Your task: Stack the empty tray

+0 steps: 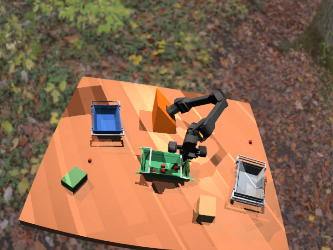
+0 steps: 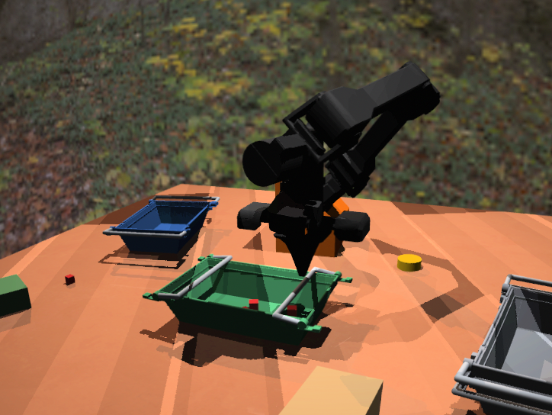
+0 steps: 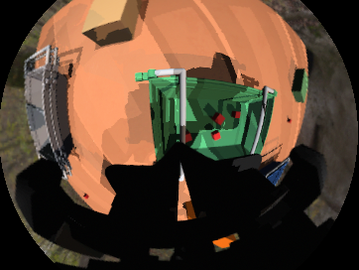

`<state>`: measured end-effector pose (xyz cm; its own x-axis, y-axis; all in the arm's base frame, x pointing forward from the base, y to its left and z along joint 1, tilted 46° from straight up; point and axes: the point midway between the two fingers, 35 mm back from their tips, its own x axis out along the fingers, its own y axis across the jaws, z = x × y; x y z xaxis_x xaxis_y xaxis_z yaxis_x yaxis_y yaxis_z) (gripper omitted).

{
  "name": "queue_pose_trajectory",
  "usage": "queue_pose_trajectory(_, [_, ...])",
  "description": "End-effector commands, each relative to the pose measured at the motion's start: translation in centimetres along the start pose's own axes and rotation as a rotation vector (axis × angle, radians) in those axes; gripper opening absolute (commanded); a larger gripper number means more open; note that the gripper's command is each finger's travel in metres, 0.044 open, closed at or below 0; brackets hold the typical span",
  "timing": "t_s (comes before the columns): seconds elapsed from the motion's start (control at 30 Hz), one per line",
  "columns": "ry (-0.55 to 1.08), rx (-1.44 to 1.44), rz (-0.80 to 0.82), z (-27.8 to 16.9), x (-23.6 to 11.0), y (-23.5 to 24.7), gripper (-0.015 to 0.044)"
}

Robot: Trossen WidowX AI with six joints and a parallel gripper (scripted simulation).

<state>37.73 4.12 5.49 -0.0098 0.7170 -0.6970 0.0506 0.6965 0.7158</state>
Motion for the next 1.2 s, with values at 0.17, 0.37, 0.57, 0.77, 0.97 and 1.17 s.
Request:
queue_pose_trajectory(0.17, [0.0, 0.0, 0.0, 0.0, 0.0, 0.0, 0.0105])
queue_pose_trajectory(0.37, [-0.001, 0.001, -0.003, 0.3, -2.0, -0.1, 0.0263])
queue_pose_trajectory(0.57, [0.001, 0.001, -0.004, 0.1, -8.4, -0.1, 0.042])
queue_pose_trajectory(0.77, [-0.016, -0.015, -0.046, -0.4, -7.0, -6.4, 0.044])
queue_pose_trajectory(0.97, [-0.031, -0.039, -0.104, -3.3, -8.4, -15.5, 0.044])
queue_pose_trajectory(1.17, [-0.038, -0.056, -0.143, -7.6, -8.9, -22.8, 0.044])
